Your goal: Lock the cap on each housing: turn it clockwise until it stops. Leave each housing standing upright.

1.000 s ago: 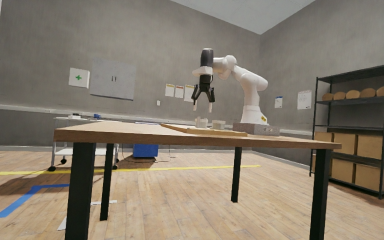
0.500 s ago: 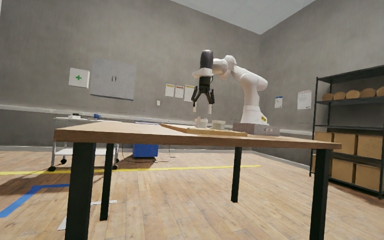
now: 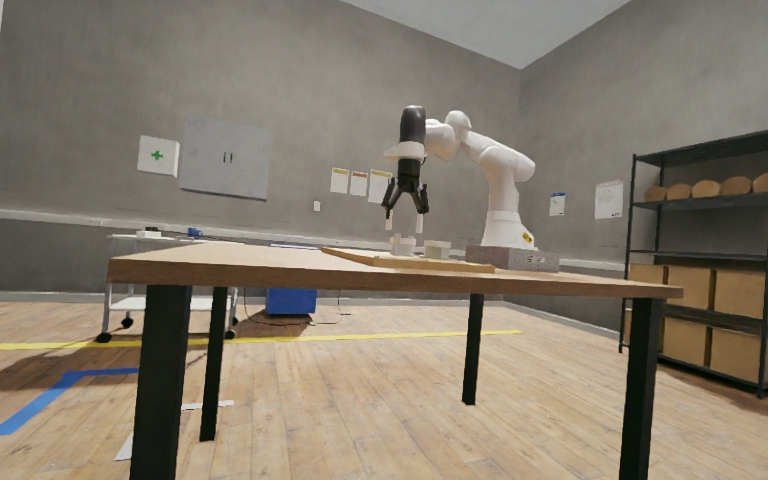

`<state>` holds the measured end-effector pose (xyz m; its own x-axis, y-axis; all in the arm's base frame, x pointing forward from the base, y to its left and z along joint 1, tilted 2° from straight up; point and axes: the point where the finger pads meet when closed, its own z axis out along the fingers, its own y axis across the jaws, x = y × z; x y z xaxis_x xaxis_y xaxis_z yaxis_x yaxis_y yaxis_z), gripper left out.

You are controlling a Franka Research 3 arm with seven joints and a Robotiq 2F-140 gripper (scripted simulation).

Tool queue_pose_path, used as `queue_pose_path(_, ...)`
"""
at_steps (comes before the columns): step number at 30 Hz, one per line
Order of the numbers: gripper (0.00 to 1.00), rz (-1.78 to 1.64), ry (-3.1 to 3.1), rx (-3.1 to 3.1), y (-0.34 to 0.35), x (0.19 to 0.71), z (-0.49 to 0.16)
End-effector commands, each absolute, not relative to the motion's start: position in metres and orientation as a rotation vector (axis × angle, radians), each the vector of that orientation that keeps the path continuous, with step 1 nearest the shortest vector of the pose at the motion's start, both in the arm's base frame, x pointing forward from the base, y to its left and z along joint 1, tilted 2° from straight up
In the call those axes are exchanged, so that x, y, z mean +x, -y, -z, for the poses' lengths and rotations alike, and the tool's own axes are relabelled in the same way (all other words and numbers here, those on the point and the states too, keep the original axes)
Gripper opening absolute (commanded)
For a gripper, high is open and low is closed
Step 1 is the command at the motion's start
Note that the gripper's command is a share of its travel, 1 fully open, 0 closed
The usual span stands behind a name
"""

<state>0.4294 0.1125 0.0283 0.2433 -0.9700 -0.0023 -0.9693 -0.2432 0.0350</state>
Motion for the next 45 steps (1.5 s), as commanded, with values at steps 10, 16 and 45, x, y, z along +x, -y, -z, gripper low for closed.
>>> queue_pose_path(10,0.78,0.036,1.926,2.459,-0.116,0.43,-0.01)
queue_pose_path(16,0.78,0.036,1.926,2.459,-0.116,0.43,-0.006)
queue_pose_path(45,0.78,0.036,1.926,2.459,-0.116,0.43,0.001)
